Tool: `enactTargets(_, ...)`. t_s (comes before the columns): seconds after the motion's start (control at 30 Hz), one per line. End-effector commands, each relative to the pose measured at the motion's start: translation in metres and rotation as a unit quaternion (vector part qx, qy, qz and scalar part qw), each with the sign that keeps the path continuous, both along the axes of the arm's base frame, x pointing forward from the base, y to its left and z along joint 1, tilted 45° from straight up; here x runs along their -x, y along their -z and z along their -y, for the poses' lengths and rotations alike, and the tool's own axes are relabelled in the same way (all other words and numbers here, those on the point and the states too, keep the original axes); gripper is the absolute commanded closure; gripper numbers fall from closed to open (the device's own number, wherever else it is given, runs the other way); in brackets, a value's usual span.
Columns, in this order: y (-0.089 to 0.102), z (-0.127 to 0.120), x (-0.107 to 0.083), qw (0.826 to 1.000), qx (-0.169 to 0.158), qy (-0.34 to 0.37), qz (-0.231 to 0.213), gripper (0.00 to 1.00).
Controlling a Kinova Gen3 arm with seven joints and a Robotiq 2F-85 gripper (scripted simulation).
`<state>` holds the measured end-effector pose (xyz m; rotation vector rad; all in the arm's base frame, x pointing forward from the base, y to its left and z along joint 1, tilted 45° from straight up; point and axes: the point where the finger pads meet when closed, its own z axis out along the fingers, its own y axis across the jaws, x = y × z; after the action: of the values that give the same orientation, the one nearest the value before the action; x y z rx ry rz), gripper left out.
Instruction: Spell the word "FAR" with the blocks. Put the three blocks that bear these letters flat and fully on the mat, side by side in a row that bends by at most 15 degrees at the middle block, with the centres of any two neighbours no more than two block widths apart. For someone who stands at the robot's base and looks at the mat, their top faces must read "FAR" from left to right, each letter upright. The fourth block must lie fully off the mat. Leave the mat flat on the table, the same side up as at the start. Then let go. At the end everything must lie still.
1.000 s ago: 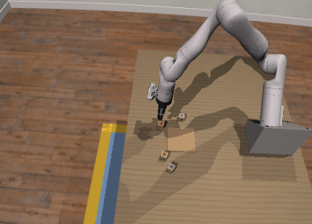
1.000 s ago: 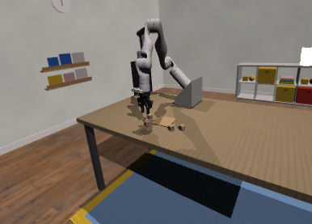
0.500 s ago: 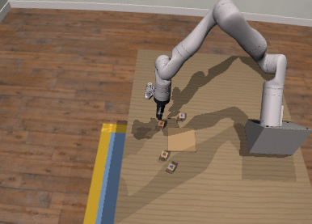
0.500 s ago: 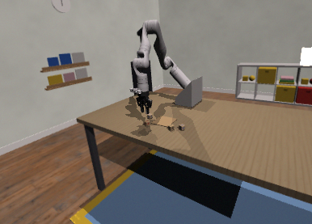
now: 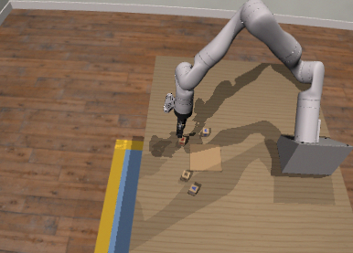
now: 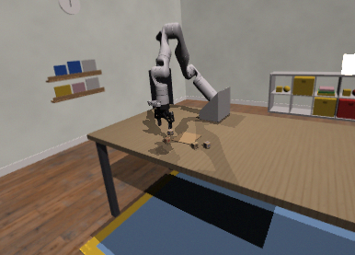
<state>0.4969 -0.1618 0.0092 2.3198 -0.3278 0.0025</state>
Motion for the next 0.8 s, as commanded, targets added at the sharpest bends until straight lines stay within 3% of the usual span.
enactTargets(0.0, 0.0001, -0.0017, -0.0002, 1.0, -0.003, -0.001, -0.002, 0.0)
enactTargets(0.47, 0.0002, -0.0018, -0.0003, 1.0, -0.005, -0.015, -0.016, 0.0)
enactTargets(0.77, 0.0005, -0.0022, -0.0005, 0.997, -0.011, -0.059, -0.058, 0.0)
